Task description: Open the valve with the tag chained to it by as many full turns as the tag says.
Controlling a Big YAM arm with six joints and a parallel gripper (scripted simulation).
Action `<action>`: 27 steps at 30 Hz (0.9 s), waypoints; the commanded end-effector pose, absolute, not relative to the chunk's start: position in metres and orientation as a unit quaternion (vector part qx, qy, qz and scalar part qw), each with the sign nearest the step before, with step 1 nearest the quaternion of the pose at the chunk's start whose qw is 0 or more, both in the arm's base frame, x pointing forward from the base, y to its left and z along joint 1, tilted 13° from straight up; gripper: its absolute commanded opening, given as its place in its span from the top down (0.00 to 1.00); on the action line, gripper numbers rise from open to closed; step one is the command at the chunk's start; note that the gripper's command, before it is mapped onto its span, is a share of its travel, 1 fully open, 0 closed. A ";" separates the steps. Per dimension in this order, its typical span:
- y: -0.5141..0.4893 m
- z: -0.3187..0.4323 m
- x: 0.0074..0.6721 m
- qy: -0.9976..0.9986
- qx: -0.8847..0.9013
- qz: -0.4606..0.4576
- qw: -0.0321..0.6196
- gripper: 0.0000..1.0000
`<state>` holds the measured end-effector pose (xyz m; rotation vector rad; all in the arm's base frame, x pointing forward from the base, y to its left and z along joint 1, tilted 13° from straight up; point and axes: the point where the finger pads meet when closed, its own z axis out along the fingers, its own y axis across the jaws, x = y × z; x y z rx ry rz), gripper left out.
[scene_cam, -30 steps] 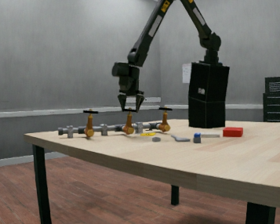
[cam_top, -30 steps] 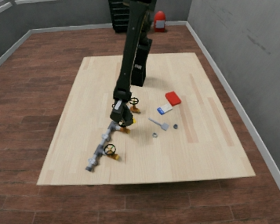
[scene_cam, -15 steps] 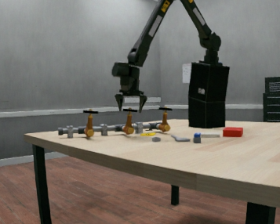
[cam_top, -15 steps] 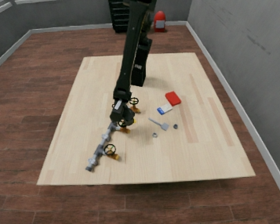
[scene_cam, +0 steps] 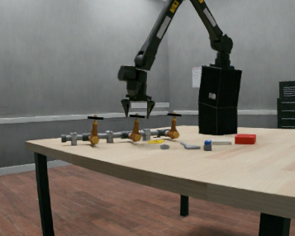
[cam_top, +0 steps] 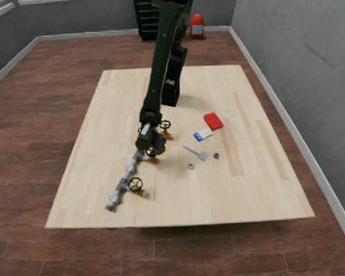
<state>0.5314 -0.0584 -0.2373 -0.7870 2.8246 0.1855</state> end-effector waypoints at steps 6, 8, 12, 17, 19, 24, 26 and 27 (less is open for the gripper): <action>-0.057 -0.234 0.536 0.963 -0.242 0.065 0.102 0.00; -0.057 -0.234 0.536 0.969 -0.216 0.067 0.100 0.00; -0.057 -0.234 0.536 0.985 -0.124 0.077 0.093 0.00; -0.058 -0.234 0.537 0.992 -0.023 0.085 0.086 0.00; -0.058 -0.234 0.537 0.991 0.056 0.090 0.080 0.00; -0.058 -0.234 0.537 0.968 0.219 0.103 0.065 0.00; -0.058 -0.234 0.537 0.954 0.274 0.108 0.059 0.00; -0.058 -0.234 0.537 0.946 0.301 0.109 0.056 0.00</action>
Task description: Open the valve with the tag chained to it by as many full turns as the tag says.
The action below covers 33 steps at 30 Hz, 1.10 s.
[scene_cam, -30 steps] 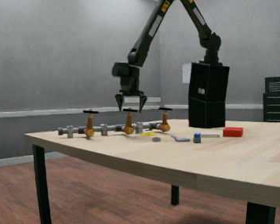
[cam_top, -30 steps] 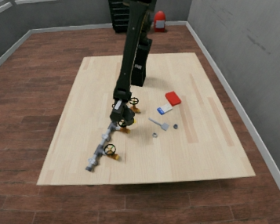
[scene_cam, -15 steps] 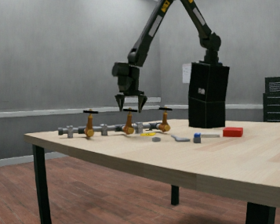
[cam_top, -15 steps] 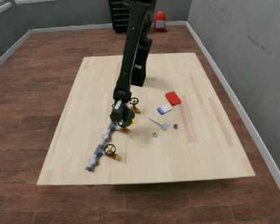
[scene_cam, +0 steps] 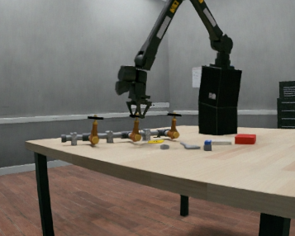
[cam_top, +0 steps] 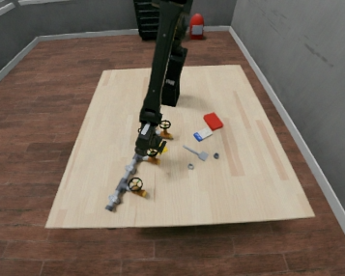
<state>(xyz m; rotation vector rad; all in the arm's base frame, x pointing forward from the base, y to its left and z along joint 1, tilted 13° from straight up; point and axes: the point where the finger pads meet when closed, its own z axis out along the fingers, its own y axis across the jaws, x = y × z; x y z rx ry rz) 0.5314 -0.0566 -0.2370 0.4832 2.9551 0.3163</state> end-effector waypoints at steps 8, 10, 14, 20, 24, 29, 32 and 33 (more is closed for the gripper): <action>-0.058 -0.234 0.537 0.860 0.495 0.119 0.031 0.00; -0.058 -0.234 0.537 0.832 0.541 0.121 0.025 0.00; -0.058 -0.234 0.537 0.765 0.632 0.121 0.011 0.00; -0.058 -0.234 0.537 0.737 0.665 0.120 0.005 0.00; -0.058 -0.234 0.537 0.737 0.665 0.121 0.005 0.00; -0.058 -0.234 0.537 0.737 0.665 0.121 0.005 0.00; -0.059 -0.228 0.538 0.737 0.665 0.122 0.007 0.00; -0.059 -0.224 0.539 0.737 0.665 0.124 0.009 0.00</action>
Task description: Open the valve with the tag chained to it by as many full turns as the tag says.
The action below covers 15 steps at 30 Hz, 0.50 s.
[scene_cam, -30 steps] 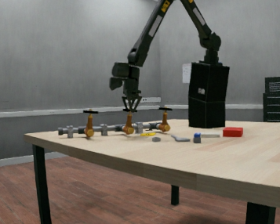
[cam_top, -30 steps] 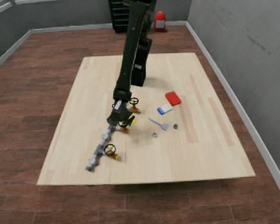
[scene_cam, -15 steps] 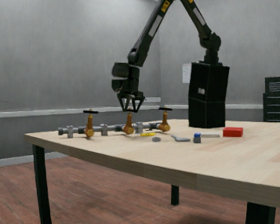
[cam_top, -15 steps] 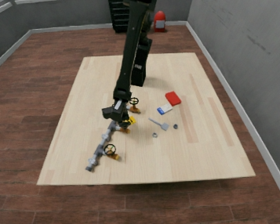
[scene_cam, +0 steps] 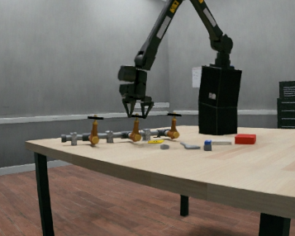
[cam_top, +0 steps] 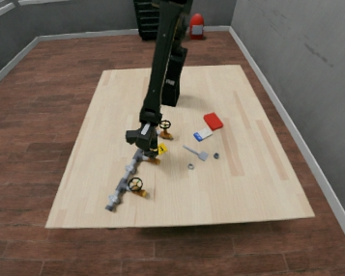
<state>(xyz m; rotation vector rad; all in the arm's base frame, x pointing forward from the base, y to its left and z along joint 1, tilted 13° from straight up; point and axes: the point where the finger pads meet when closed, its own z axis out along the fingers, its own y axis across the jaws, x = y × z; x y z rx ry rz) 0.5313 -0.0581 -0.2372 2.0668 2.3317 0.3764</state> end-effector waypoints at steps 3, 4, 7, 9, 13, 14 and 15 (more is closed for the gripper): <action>-0.063 -0.218 0.541 0.735 0.666 0.125 0.012 0.00; -0.065 -0.216 0.543 0.734 0.667 0.126 0.013 0.00; -0.067 -0.216 0.537 0.732 0.669 0.124 0.010 0.00; -0.071 -0.211 0.545 0.732 0.669 0.128 0.017 0.00; -0.071 -0.206 0.536 0.736 0.666 0.124 0.011 0.00; -0.072 -0.204 0.535 0.737 0.664 0.124 0.011 0.00; -0.072 -0.202 0.535 0.738 0.663 0.125 0.011 0.00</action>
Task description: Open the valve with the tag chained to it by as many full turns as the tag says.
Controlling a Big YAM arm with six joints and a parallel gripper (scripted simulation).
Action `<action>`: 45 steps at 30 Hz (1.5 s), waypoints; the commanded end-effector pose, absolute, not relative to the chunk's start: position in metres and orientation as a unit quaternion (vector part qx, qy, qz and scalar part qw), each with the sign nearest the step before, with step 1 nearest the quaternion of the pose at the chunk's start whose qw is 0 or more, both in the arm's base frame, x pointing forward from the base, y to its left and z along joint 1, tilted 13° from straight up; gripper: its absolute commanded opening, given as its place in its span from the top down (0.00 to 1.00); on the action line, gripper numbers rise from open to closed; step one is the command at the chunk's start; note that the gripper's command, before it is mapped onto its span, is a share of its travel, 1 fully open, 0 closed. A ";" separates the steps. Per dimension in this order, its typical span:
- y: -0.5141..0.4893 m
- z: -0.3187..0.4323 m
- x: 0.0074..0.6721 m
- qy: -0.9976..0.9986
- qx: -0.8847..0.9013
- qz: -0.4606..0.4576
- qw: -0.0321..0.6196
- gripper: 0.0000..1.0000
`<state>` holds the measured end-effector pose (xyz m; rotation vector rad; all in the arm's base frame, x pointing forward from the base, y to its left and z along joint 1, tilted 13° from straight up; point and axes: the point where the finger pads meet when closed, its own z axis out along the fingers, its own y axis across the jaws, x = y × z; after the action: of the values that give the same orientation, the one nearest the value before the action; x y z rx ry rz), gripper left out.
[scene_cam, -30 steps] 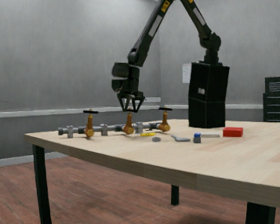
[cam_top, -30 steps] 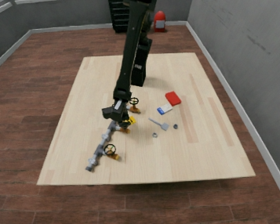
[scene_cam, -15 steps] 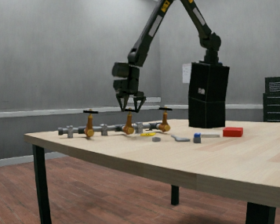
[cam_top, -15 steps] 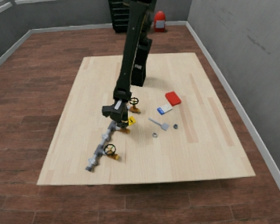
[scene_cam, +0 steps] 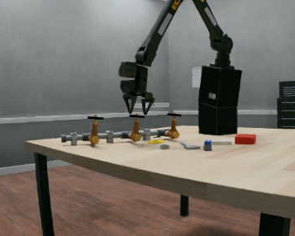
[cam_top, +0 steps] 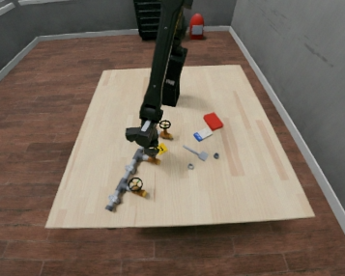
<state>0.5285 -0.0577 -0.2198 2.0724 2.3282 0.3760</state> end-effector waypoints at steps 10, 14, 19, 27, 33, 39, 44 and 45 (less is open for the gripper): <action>-0.075 -0.183 0.531 0.739 0.662 0.125 0.011 0.00; -0.077 -0.175 0.529 0.739 0.662 0.125 0.011 0.00; -0.079 -0.165 0.534 0.739 0.662 0.128 0.016 0.00; -0.078 -0.174 0.522 0.738 0.663 0.121 0.004 0.00; -0.080 -0.169 0.532 0.739 0.662 0.126 0.013 0.00; -0.080 -0.169 0.532 0.739 0.662 0.126 0.013 0.00; -0.080 -0.169 0.532 0.739 0.662 0.126 0.013 0.00; -0.080 -0.169 0.532 0.739 0.662 0.126 0.013 0.00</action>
<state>0.5207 -0.0662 -0.1799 2.0774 2.3254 0.3745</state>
